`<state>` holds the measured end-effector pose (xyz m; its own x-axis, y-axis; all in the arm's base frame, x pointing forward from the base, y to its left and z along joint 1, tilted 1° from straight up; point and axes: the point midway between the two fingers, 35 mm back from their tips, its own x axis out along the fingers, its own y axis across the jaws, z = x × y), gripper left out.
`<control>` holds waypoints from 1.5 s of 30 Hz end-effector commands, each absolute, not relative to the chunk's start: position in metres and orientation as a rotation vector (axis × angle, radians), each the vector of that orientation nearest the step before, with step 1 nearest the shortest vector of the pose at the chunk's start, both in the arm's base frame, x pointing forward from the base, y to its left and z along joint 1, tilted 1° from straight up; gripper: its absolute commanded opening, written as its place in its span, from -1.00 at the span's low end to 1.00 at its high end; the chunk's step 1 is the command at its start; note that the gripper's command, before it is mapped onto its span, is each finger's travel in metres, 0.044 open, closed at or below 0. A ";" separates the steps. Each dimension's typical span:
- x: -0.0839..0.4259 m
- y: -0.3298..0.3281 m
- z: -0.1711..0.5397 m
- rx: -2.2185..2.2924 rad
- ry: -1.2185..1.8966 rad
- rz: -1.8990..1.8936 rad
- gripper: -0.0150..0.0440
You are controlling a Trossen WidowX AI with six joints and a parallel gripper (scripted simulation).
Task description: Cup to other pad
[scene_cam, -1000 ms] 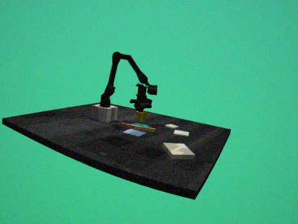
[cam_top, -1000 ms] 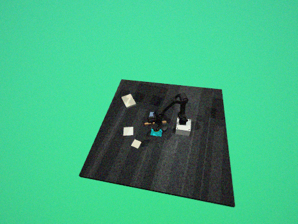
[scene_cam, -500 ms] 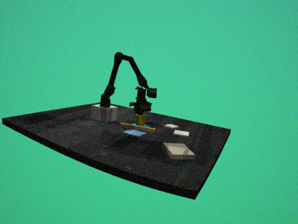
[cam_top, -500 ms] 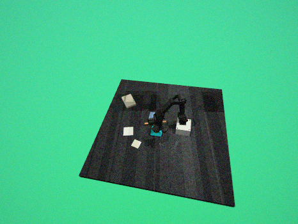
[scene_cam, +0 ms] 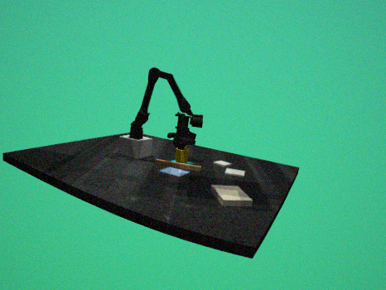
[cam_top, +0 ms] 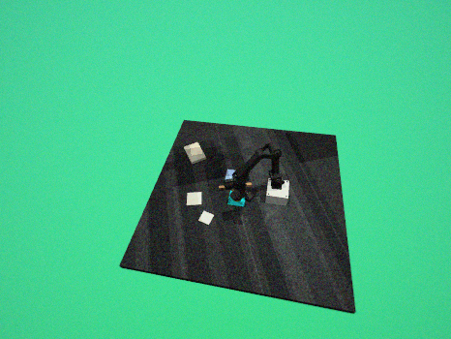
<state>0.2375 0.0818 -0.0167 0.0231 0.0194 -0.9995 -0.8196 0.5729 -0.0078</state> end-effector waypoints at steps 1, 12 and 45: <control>0.238 0.082 -0.016 -0.741 1.407 0.751 -0.40; 0.238 0.082 -0.016 -0.741 1.407 0.751 0.01; 0.237 0.081 0.032 -0.735 1.412 0.750 0.01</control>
<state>0.2370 0.0806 0.0245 0.0164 0.0171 -0.9997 -0.8175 0.5760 -0.0036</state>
